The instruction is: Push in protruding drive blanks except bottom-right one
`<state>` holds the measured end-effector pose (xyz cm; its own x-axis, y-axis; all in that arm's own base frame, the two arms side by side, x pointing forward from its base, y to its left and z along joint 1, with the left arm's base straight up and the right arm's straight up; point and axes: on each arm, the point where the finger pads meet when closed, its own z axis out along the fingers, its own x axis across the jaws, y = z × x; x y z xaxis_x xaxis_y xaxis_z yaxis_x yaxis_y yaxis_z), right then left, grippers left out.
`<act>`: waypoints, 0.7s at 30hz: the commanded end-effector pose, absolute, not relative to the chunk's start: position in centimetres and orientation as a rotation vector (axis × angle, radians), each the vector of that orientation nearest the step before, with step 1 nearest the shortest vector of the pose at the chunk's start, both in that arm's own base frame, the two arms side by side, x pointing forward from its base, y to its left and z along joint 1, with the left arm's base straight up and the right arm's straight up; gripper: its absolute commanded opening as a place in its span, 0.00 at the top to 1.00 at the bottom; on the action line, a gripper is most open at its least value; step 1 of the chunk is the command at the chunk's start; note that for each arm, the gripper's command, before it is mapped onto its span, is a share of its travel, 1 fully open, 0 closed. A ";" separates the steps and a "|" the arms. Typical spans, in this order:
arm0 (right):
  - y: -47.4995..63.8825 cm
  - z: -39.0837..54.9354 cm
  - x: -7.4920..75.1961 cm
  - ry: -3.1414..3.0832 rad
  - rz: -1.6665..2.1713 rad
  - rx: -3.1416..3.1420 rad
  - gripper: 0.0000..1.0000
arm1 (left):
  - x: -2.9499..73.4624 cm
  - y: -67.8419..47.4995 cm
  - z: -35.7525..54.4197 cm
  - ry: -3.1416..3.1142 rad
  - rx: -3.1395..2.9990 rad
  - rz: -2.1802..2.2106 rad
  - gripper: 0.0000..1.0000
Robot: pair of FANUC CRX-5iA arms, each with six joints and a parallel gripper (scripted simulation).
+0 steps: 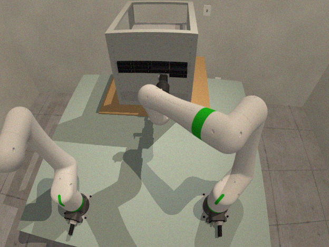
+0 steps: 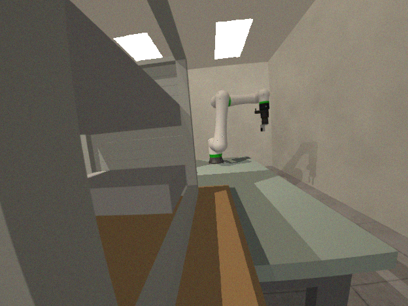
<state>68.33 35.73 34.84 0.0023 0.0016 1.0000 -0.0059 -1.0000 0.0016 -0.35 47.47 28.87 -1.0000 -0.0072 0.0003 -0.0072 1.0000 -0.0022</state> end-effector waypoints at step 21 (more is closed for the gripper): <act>35.8 35.0 59.4 -0.007 2.218 2.218 1.00 | -0.3 47.5 29.0 -3.142 0.011 0.000 0.00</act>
